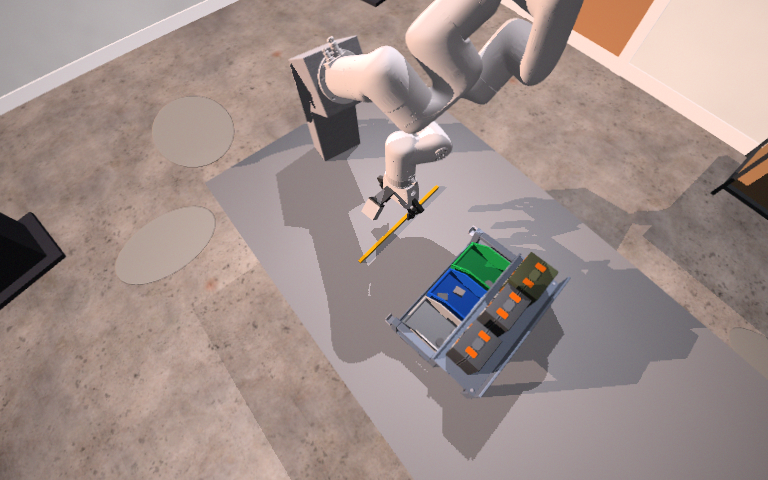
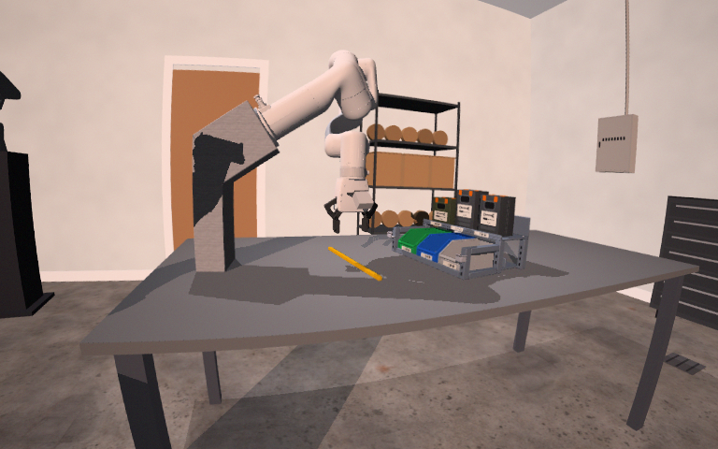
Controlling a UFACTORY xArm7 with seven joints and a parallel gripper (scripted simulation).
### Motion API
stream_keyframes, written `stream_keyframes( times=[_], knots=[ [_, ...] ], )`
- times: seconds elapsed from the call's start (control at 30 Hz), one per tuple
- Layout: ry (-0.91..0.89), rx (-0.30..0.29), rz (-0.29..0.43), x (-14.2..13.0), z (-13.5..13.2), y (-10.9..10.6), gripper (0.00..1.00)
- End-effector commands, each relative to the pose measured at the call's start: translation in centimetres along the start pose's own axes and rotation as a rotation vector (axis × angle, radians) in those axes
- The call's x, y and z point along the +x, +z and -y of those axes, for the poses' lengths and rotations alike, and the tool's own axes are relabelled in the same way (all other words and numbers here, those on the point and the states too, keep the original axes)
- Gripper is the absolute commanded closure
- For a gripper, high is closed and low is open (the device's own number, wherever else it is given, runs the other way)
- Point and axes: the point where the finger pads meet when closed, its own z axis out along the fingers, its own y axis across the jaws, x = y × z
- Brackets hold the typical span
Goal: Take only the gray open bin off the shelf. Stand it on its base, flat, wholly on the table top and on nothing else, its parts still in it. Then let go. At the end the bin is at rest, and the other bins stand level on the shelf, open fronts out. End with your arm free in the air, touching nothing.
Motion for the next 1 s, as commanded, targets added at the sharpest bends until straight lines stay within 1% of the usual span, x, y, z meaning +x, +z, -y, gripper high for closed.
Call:
stream_keyframes(
  times=[0.0,0.23,0.27,0.4,0.8,0.83,0.97],
  knots=[
    [-0.002,0.001,-0.001,-0.4,0.4,-5.2,0.00],
    [-0.002,0.001,-0.001,-0.4,0.4,-5.2,0.00],
    [0.000,0.000,-0.001,0.0,0.1,-1.1,0.00],
    [-0.002,0.001,-0.001,-0.4,0.4,-5.2,0.00],
    [-0.002,0.001,-0.001,-0.4,0.4,-5.2,0.00],
    [0.000,0.000,-0.001,0.0,0.1,-1.1,0.00],
    [-0.002,0.001,-0.001,-0.4,0.4,-5.2,0.00]
  ],
)
